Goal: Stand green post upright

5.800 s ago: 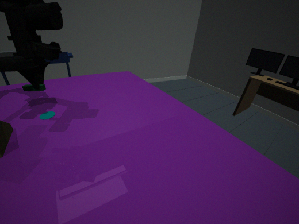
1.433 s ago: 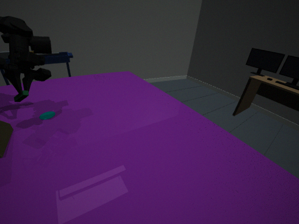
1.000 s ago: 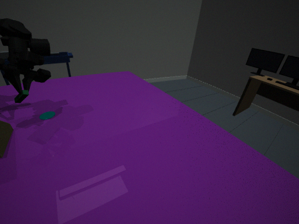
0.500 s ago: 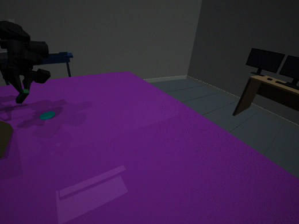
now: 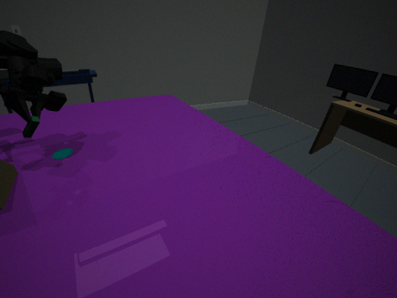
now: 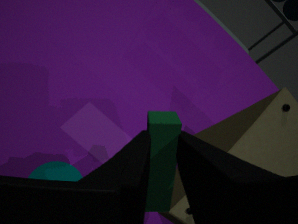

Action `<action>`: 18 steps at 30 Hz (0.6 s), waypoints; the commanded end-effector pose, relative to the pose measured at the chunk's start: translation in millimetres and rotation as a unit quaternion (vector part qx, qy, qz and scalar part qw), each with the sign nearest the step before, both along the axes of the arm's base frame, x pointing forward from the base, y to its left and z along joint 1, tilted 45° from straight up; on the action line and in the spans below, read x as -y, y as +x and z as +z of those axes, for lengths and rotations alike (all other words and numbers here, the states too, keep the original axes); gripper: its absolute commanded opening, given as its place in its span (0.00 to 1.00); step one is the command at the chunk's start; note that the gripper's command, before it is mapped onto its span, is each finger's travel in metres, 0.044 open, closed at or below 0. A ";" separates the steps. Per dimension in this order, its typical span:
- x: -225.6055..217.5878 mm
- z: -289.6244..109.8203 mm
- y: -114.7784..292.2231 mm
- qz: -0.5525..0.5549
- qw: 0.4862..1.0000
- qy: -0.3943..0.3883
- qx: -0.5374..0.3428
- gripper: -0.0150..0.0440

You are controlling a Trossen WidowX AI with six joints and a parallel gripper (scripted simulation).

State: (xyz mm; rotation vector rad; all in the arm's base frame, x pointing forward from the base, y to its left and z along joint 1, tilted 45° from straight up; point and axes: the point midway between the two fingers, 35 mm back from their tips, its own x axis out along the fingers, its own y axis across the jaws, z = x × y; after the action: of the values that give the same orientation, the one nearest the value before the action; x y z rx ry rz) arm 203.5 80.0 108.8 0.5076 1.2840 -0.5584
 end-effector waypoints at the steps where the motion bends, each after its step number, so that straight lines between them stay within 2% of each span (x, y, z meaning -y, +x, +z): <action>1: 0.5 1.3 0.8 -0.007 1.000 -0.007 0.015 0.29; 18: -0.5 5.9 2.8 -0.025 0.997 -0.028 0.070 0.29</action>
State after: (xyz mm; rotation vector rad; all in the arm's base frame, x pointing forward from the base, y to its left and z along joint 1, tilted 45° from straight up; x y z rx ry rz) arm 205.6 80.9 113.3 0.5151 1.1523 -0.5825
